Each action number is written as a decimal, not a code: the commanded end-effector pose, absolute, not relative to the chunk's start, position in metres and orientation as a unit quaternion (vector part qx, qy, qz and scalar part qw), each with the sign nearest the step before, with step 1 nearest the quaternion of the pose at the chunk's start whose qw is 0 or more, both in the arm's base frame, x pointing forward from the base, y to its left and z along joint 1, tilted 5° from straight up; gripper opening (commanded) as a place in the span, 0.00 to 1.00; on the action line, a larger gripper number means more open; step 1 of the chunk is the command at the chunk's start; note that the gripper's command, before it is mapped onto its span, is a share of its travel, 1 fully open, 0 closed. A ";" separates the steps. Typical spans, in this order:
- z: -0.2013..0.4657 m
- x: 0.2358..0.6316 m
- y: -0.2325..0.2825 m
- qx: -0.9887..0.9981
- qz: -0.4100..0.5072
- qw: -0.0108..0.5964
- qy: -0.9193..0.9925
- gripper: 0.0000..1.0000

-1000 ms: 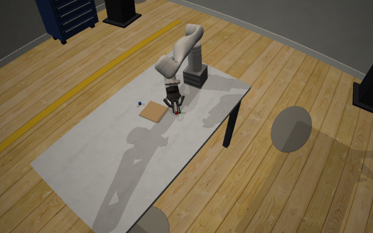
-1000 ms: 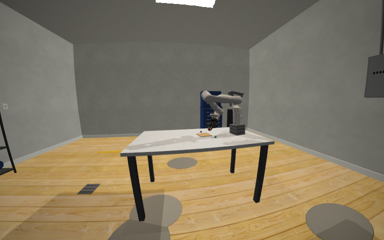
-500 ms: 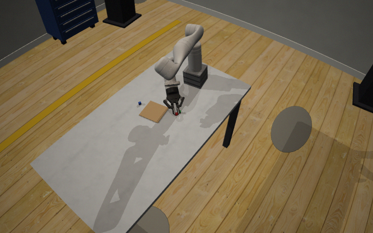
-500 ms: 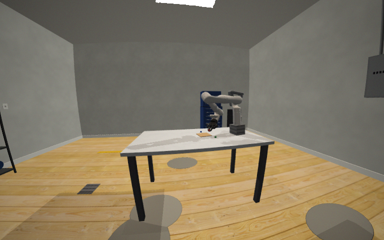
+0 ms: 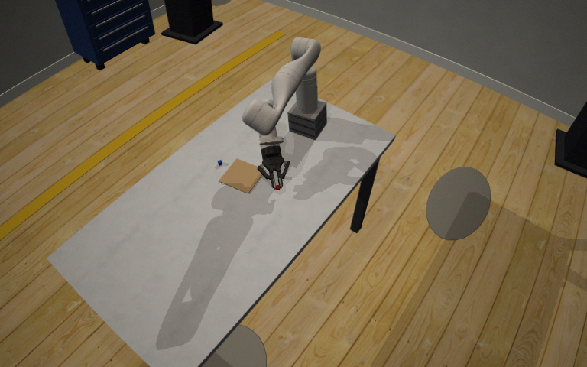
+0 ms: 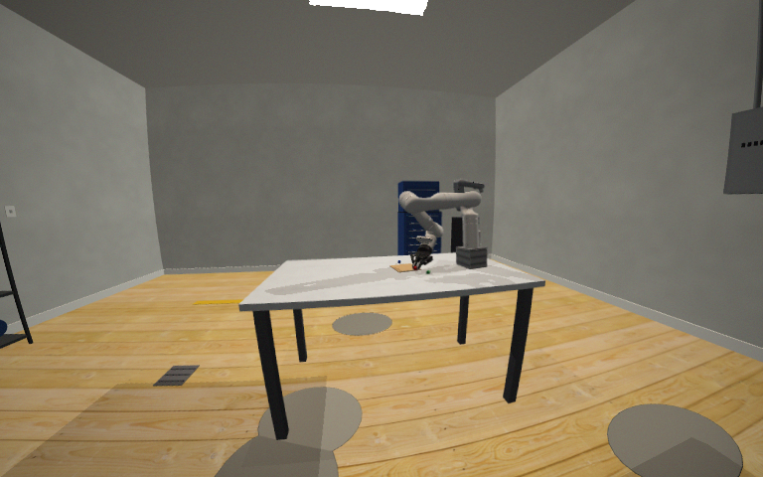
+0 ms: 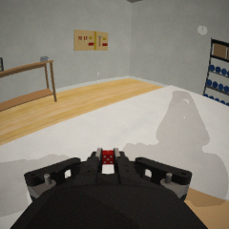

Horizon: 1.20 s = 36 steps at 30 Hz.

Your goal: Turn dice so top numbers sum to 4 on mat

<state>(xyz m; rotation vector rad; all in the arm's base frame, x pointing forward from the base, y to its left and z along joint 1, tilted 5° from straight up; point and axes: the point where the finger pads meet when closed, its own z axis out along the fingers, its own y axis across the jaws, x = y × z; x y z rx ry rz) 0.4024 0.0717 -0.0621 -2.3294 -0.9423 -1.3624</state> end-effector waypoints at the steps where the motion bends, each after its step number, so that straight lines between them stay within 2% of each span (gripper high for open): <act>1: -0.075 0.399 0.070 -0.809 -0.468 0.143 -0.325 0.11; 36: -0.086 0.399 0.069 -0.809 -0.468 0.143 -0.325 0.11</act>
